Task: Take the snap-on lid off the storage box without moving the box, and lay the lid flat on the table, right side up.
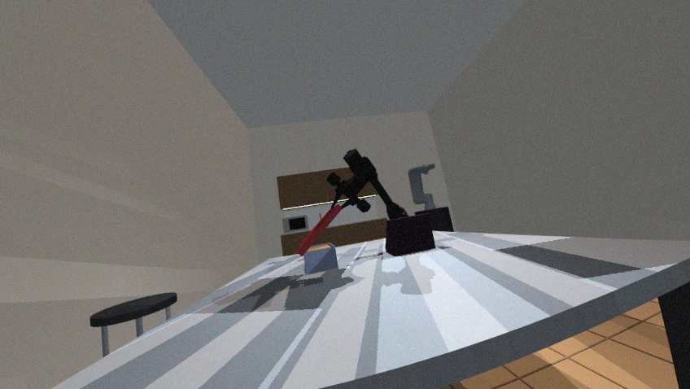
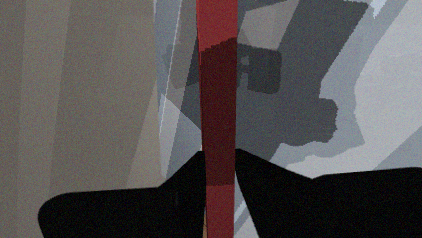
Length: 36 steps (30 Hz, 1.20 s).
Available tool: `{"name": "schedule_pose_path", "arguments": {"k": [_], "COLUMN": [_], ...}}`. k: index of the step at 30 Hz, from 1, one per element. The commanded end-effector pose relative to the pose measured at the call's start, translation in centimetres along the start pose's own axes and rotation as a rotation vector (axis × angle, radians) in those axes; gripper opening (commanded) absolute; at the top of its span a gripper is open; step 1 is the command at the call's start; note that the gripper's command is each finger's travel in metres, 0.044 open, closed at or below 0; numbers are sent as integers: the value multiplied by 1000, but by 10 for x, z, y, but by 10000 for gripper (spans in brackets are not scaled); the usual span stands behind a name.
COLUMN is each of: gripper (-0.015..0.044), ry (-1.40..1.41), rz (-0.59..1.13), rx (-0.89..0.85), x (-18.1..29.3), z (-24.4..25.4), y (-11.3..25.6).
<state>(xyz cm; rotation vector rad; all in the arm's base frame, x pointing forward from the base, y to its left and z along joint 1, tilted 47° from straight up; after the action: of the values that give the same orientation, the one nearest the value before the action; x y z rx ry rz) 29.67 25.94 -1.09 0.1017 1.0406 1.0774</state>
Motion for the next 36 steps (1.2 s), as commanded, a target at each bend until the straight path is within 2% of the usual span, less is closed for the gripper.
{"name": "schedule_pose_path", "arguments": {"k": [1,36], "gripper": [0,0], "ry": [-3,-7], "rz": [-1,3], "rx": [-8,-8], "x": [9,72], "z": [-1,-13], "y": [3,9]}}
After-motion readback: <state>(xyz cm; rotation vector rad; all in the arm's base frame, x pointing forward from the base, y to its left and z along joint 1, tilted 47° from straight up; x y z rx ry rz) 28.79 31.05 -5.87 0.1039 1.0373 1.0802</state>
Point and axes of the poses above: the point midway between the two fingers, 35 mm back from their tips, its own y axis back along the fingers, its own z axis across the jaws, x = y × z, the point moved 9 cm from there along y, back along the fingers, and after that the axes turned 7 degrees about -y, right-handed, at the moved point
